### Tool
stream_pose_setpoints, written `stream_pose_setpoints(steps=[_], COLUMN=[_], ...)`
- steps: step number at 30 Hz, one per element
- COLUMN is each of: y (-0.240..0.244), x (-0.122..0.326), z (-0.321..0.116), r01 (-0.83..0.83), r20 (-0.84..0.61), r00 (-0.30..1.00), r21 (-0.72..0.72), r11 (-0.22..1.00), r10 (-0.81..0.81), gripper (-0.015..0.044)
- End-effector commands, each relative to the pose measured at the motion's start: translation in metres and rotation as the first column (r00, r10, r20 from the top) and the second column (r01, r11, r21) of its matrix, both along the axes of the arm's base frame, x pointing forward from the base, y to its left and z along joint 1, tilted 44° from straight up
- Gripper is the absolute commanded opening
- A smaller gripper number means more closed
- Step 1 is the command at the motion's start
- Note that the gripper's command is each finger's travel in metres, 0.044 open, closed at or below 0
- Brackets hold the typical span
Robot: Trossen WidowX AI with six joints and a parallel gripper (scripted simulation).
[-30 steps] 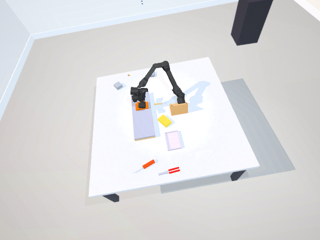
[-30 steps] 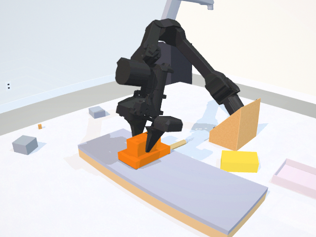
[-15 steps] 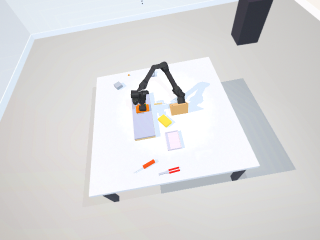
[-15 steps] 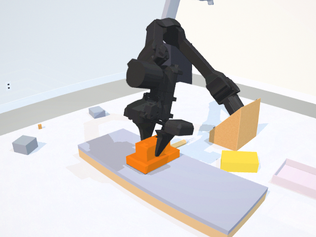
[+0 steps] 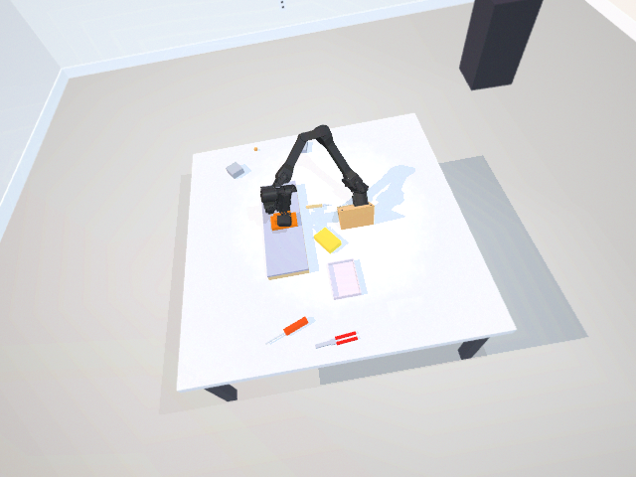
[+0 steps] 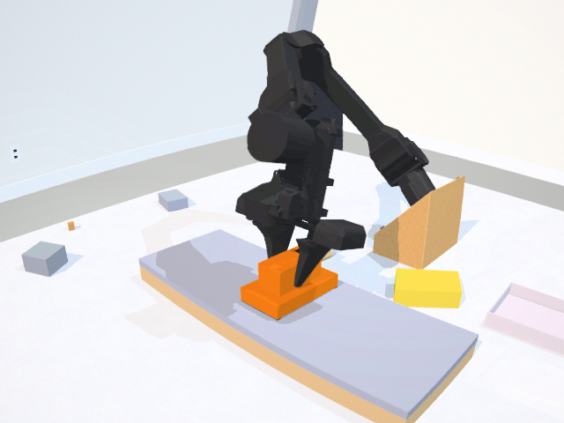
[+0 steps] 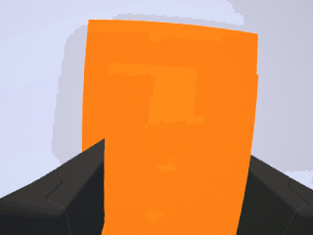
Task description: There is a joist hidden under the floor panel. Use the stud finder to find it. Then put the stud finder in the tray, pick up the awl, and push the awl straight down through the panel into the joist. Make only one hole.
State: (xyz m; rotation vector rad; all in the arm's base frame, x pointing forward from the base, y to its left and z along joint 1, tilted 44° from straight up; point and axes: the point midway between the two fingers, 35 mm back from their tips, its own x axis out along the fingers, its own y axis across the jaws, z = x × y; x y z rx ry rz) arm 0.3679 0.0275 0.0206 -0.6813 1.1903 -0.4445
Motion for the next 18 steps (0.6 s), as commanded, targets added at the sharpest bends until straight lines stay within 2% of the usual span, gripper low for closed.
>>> stream_pose_setpoints(steps=[1,18], y=[0.007,0.034], x=[0.001,0.0], z=[-0.007,-0.032], r01=[-0.001,-0.001], r20=[-0.001,-0.001], r00=[1.0,1.0], r21=[0.001,0.003], r11=[1.0,1.0], r10=[0.001,0.001], gripper=[0.0,0.0])
